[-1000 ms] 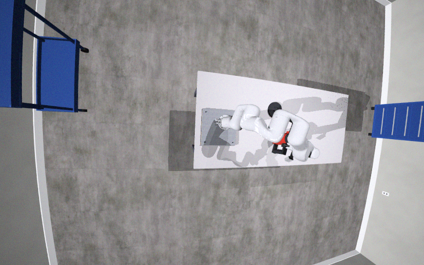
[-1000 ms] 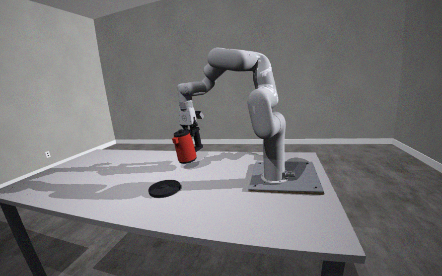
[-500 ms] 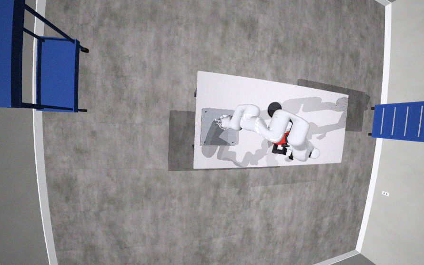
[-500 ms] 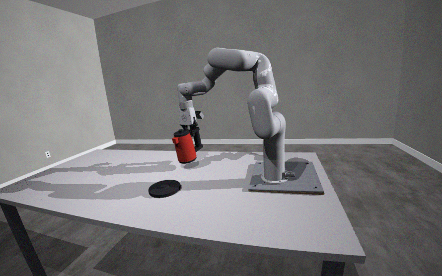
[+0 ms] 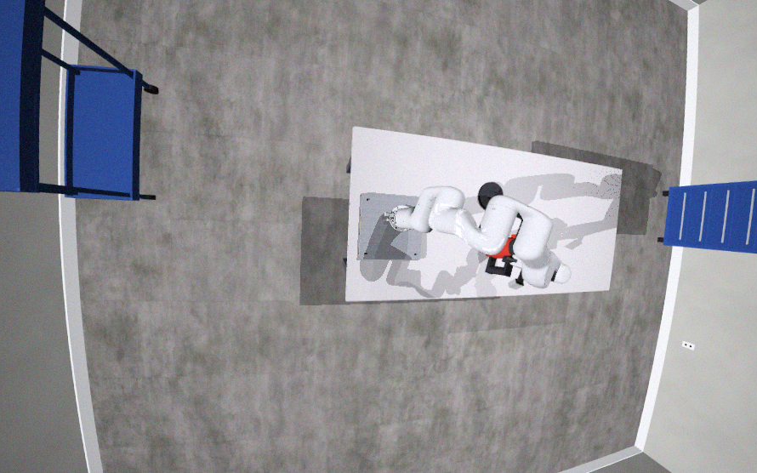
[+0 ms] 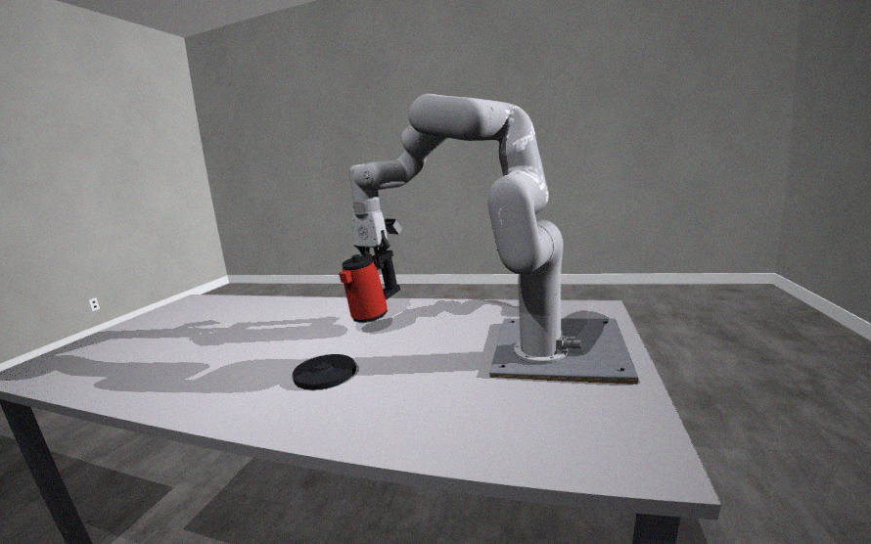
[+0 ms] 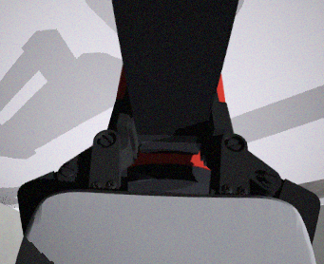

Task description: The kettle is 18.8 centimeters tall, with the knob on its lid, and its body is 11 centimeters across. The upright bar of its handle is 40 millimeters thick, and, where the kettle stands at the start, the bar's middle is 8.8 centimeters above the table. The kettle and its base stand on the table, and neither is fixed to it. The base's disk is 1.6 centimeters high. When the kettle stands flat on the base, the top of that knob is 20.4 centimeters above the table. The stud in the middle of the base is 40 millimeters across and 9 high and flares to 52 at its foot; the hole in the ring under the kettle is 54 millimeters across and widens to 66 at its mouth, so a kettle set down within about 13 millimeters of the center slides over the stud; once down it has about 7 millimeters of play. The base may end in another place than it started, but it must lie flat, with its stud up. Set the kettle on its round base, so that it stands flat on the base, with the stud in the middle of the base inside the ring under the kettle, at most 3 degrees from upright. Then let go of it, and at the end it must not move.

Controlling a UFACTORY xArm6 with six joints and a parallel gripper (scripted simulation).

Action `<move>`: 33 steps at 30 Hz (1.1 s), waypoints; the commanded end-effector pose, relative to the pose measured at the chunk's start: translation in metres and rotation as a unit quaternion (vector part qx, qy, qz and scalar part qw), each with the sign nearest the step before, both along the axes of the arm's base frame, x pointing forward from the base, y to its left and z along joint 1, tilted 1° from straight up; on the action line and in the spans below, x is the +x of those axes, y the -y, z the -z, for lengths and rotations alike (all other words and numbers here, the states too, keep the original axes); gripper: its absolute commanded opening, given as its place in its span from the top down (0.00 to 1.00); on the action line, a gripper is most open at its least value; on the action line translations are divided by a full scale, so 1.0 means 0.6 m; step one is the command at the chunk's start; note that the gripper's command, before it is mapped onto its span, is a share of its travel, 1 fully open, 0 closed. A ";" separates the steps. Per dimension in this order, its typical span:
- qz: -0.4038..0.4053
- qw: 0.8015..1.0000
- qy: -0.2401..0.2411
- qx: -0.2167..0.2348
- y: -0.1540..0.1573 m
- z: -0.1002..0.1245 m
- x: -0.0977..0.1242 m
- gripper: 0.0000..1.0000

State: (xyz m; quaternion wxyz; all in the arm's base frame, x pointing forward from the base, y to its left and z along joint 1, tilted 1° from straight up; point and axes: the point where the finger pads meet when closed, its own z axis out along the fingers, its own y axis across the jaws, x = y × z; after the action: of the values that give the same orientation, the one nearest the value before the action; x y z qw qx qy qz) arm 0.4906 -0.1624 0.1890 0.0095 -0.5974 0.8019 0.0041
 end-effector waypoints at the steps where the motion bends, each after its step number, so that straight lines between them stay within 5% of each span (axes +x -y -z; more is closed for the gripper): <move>1: 0.000 1.000 0.003 -0.001 0.001 -0.004 0.002 1.00; 33: 0.000 1.000 0.003 -0.001 -0.048 -0.005 0.000 1.00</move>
State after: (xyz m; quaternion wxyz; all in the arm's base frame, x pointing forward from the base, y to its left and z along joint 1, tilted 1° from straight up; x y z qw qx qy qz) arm 0.4896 -0.1403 0.1893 0.0095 -0.5974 0.8019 0.0041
